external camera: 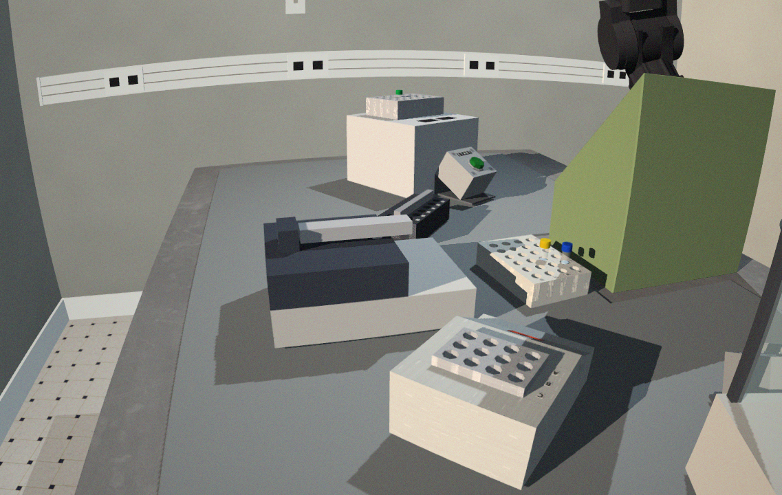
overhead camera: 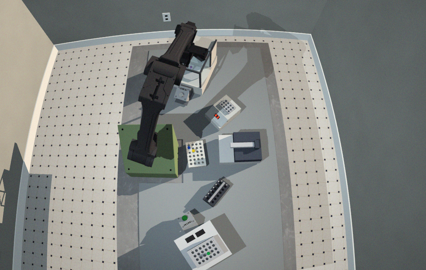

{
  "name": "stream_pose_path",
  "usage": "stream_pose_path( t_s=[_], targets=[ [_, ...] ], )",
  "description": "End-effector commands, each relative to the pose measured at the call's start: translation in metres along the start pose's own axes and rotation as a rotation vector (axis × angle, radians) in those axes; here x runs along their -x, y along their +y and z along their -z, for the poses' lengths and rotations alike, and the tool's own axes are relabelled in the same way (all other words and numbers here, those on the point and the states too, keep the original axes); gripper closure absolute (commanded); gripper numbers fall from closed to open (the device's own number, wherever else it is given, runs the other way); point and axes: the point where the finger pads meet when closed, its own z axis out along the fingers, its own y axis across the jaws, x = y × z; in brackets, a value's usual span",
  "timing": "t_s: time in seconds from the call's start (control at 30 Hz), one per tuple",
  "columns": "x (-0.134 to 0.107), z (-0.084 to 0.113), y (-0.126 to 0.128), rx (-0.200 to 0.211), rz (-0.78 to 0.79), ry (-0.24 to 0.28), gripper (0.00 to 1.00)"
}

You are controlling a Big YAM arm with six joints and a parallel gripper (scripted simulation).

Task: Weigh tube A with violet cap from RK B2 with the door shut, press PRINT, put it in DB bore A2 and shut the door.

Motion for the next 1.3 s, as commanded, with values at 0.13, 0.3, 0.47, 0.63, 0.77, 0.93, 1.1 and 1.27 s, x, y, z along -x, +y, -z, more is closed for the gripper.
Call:
stream_pose_path(
  t_s=[0.13, 0.3, 0.47, 0.63, 0.77, 0.93, 1.1, 1.27],
  targets=[
    [0.0017, 0.0111, 0.013, 0.036, -0.004, 0.002, 0.7],
    [0.0017, 0.0111, 0.013, 0.036, -0.004, 0.002, 0.7],
    [0.0017, 0.0111, 0.013, 0.036, -0.004, 0.002, 0.7],
    [0.0017, 0.0111, 0.013, 0.036, -0.004, 0.002, 0.7],
    [0.0017, 0.0111, 0.013, 0.036, -0.004, 0.002, 0.7],
    [0.0017, 0.0111, 0.013, 0.036, -0.004, 0.002, 0.7],
    [0.0017, 0.0111, 0.013, 0.036, -0.004, 0.002, 0.7],
    [0.0017, 0.0111, 0.013, 0.036, -0.004, 0.002, 0.94]
  ],
)
